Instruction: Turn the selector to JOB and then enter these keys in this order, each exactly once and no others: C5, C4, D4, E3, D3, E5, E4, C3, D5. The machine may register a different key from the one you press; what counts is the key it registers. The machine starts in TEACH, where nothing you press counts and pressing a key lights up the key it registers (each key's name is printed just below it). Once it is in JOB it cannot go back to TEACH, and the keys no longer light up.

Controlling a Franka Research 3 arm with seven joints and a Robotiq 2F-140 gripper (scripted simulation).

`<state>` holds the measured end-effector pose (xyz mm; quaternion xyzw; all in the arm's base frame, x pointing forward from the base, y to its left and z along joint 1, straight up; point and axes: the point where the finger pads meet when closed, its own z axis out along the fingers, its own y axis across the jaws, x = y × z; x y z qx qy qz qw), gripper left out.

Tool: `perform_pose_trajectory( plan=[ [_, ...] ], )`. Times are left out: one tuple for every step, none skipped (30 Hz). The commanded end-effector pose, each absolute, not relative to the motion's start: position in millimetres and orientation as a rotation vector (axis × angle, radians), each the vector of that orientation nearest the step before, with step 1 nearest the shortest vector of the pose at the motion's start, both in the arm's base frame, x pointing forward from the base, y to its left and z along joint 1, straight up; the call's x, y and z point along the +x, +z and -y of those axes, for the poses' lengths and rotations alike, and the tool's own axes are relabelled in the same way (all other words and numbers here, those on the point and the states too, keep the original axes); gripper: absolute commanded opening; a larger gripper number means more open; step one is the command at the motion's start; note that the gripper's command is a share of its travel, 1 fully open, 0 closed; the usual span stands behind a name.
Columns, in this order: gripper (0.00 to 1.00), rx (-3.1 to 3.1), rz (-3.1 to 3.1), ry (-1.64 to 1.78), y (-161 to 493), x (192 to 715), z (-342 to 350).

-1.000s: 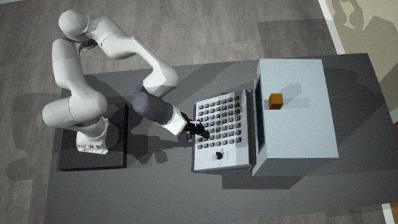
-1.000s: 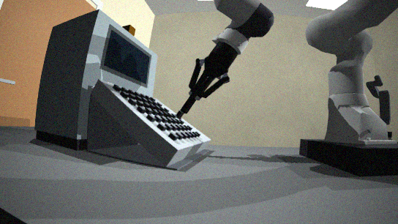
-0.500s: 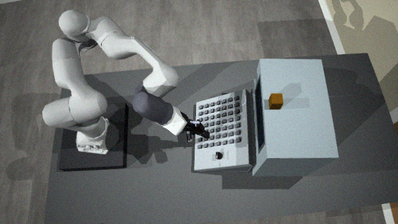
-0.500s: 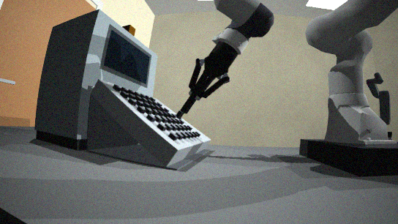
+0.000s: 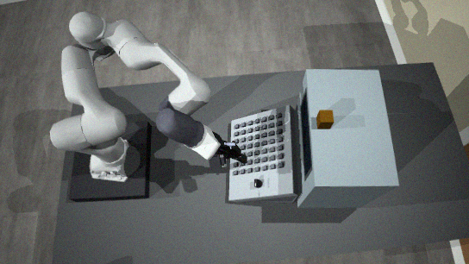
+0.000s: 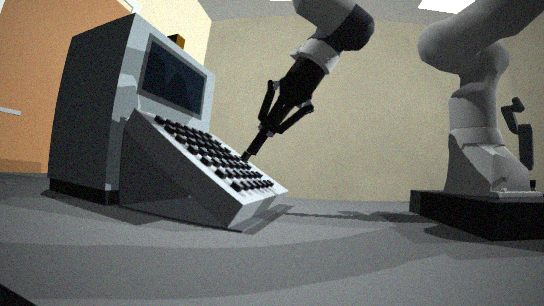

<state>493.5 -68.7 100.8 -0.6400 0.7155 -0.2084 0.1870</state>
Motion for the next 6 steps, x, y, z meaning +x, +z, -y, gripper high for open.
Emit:
perform_pose_trajectory(
  plan=[
    [0.10, -1.800, -2.017, -0.581, 100.7, 492.7, 68.0],
    [0.10, -1.800, -2.017, -0.581, 100.7, 492.7, 68.0],
    [0.10, -1.800, -2.017, -0.581, 100.7, 492.7, 68.0],
    [0.10, -1.800, -2.017, -0.581, 100.7, 492.7, 68.0],
    [0.10, -1.800, -2.017, -0.581, 100.7, 492.7, 68.0],
    [0.10, -1.800, -2.017, -0.581, 100.7, 492.7, 68.0]
  ],
)
